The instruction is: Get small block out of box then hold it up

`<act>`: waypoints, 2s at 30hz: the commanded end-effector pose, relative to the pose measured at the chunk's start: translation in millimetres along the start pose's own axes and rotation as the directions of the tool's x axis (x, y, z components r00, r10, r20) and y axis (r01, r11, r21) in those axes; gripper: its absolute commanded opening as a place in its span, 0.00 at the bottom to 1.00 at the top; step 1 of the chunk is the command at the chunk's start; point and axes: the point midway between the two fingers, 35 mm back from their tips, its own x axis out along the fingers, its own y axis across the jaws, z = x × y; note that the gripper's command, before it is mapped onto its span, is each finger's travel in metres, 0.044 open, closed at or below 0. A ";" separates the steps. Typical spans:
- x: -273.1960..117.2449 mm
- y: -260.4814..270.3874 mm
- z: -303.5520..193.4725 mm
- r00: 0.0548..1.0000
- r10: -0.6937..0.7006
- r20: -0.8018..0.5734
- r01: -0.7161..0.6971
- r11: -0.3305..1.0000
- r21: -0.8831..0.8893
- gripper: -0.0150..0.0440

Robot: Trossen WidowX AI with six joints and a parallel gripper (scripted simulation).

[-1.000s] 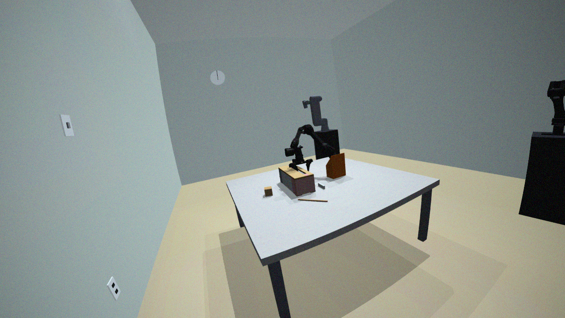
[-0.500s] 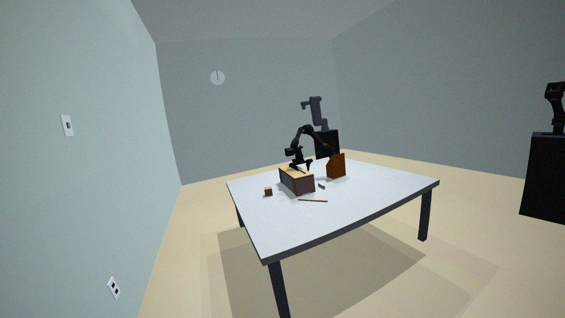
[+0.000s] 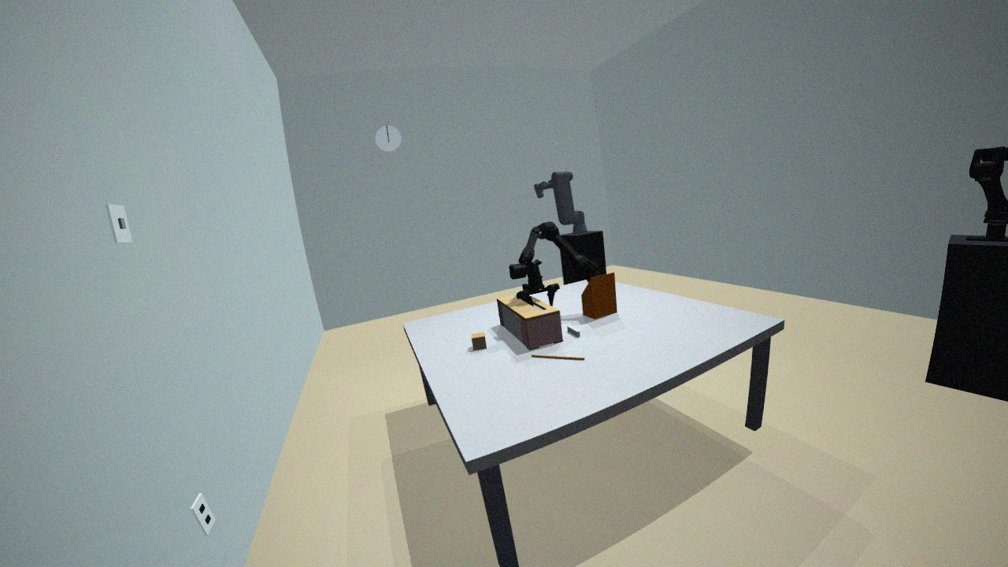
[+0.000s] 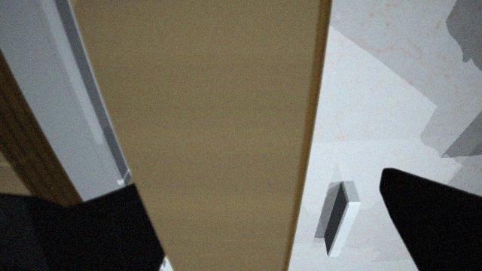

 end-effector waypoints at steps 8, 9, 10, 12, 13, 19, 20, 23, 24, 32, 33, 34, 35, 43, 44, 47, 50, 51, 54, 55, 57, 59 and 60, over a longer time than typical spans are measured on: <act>1.2 0.4 -2.5 1.000 0.001 0.000 -0.001 1.000 0.003 0.93; 0.2 0.6 0.1 1.000 0.001 0.000 -0.001 1.000 0.003 0.93; -0.1 0.6 1.1 1.000 0.001 0.000 -0.001 1.000 0.003 0.93; -0.1 0.6 1.1 1.000 0.001 0.000 -0.001 1.000 0.003 0.93; -0.1 0.6 1.1 1.000 0.001 0.000 -0.001 1.000 0.003 0.93; 0.3 0.6 -0.1 1.000 0.001 0.000 -0.001 1.000 0.003 0.93; 0.6 0.6 -0.9 1.000 0.001 0.000 -0.001 1.000 0.003 0.93; 1.6 0.6 -3.7 1.000 0.001 0.000 -0.001 1.000 0.003 0.93; 1.9 0.6 -4.7 1.000 0.001 0.000 -0.001 1.000 0.003 0.93; 4.7 0.7 -12.3 1.000 0.001 0.000 -0.001 1.000 0.003 0.93; 5.0 0.7 -13.2 1.000 0.001 0.000 -0.001 1.000 0.003 0.93; 5.3 0.7 -14.2 1.000 0.001 0.000 -0.001 1.000 0.003 0.93; 5.7 0.7 -15.1 1.000 0.001 0.000 -0.001 1.000 0.003 0.93; 8.4 0.7 -22.7 1.000 0.001 -0.001 -0.001 1.000 0.003 0.93; 8.7 0.7 -23.7 1.000 0.001 -0.001 -0.001 1.000 0.003 0.93; 8.1 0.9 -22.0 1.000 0.001 -0.001 -0.001 1.000 0.003 0.93; 6.0 1.2 -16.2 1.000 0.001 -0.001 -0.001 1.000 0.003 0.93; 6.0 1.2 -16.2 1.000 0.001 -0.001 -0.001 1.000 0.003 0.93; 6.0 1.2 -16.2 1.000 0.001 -0.001 -0.001 1.000 0.003 0.93; 6.0 1.2 -16.2 1.000 0.001 -0.001 -0.001 1.000 0.003 0.93; 6.0 1.2 -16.2 1.000 0.001 -0.001 -0.001 1.000 0.003 0.93; 6.4 1.2 -17.1 1.000 0.001 -0.001 -0.001 1.000 0.003 0.93; 6.7 1.2 -18.1 1.000 0.001 -0.001 -0.001 1.000 0.003 0.93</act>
